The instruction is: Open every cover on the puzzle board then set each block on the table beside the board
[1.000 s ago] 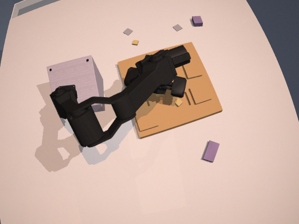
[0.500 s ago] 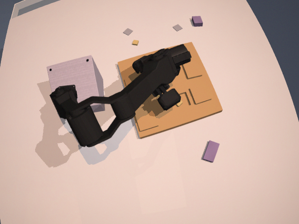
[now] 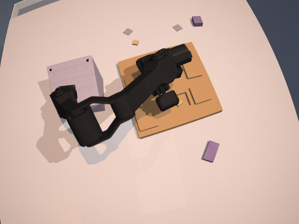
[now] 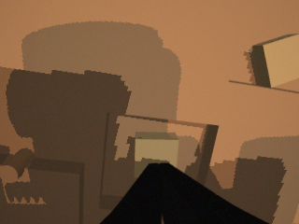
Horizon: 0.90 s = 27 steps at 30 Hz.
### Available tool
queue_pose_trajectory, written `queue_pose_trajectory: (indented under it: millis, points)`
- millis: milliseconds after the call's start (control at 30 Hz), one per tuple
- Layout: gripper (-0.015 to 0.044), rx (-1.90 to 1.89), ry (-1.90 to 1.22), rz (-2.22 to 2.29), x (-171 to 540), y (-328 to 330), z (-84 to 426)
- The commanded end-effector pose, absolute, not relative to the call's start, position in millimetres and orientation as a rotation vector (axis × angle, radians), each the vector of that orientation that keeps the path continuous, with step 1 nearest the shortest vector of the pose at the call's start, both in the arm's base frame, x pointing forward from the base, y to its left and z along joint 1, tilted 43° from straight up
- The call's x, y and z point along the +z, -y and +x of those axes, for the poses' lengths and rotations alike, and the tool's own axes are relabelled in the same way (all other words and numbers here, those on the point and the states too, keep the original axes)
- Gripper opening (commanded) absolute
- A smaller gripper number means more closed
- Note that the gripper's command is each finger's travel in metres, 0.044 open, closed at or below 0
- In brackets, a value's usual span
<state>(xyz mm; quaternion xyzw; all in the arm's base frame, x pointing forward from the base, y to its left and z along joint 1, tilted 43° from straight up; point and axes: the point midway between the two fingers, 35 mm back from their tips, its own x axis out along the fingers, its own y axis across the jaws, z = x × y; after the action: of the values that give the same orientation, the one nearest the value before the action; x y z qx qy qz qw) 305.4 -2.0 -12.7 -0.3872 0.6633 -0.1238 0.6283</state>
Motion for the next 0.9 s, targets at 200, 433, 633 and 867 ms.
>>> queue_pose_trajectory:
  millis: [200, 433, 633, 867]
  points:
    - [0.0000, -0.286, -1.519, -0.884, -16, 5, 306]
    - [0.0000, -0.289, -1.517, -0.878, -20, 9, 307]
    - [0.0000, -0.289, -1.517, -0.878, -21, 10, 307]
    - [0.0000, -0.289, -1.517, -0.878, -22, 13, 304]
